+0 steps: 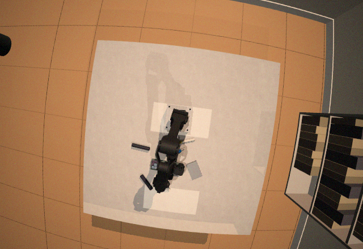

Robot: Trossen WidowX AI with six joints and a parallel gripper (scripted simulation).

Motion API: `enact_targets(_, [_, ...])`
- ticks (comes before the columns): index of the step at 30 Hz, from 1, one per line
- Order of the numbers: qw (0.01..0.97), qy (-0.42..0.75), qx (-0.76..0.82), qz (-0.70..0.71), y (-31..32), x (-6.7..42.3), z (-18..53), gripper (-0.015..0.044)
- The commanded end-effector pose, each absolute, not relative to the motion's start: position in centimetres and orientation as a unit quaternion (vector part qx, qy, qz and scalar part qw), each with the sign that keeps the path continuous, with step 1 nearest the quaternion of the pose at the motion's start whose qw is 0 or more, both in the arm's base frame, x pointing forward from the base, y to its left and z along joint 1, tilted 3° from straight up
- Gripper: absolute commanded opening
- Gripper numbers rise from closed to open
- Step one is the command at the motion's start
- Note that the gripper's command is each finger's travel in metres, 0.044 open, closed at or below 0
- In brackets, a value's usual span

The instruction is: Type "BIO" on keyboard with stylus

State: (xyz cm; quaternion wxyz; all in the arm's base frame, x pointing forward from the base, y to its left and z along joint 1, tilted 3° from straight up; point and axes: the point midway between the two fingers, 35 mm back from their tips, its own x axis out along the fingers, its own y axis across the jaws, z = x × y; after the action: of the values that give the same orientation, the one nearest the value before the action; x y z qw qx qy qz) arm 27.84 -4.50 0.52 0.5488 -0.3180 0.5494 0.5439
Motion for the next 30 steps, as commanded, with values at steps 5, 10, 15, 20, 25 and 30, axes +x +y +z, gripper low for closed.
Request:
enact_targets(5, [0.430,0.265,-0.429,0.748,-3.59,25.72,-0.26,0.0150])
enact_targets(10, [0.430,0.265,-0.429,0.748,-3.59,25.71,-0.26,0.0150])
enact_targets(15, [0.430,0.265,-0.429,0.748,-3.59,25.71,-0.26,0.0150])
enact_targets(20, [0.431,0.265,-0.429,0.748,-3.52,25.67,-0.29,0.0150])
enact_targets(25, [0.430,0.265,-0.429,0.749,-3.53,25.66,-0.70,0.0150])
enact_targets(30, [0.430,0.265,-0.429,0.749,-3.54,25.65,-1.17,0.0150])
